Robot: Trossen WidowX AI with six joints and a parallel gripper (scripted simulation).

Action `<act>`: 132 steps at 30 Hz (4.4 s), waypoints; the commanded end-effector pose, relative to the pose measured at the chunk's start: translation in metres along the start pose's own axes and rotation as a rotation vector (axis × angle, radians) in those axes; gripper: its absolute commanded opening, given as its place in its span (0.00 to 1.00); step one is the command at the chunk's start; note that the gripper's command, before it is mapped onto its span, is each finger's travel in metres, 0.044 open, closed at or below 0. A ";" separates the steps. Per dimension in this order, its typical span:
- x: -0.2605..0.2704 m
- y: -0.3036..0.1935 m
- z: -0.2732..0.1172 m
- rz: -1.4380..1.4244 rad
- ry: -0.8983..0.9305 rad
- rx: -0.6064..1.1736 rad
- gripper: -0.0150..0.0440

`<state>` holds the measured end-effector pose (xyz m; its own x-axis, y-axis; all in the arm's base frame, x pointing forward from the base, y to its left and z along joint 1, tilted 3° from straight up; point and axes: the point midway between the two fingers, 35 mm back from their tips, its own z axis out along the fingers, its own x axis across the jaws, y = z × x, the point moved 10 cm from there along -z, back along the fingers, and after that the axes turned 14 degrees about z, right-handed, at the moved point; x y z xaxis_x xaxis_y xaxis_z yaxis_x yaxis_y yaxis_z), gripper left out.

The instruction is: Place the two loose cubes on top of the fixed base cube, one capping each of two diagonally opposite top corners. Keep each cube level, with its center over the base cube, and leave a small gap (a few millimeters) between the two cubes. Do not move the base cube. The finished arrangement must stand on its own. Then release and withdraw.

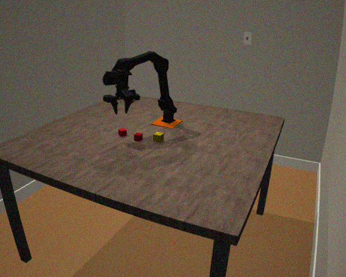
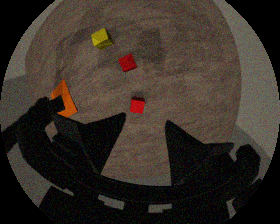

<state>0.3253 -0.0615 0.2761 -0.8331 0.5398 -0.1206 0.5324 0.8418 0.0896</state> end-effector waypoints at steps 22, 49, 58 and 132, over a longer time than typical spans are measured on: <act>0.004 -0.022 0.071 0.019 0.080 0.031 0.70; 0.007 -0.023 0.113 0.019 0.080 0.030 0.70; 0.007 -0.023 0.113 0.019 0.080 0.030 0.43; 0.068 0.064 0.017 0.875 0.072 0.061 0.43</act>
<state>0.3086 0.0208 0.2575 -0.2050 0.9784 0.0276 0.9769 0.2028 0.0675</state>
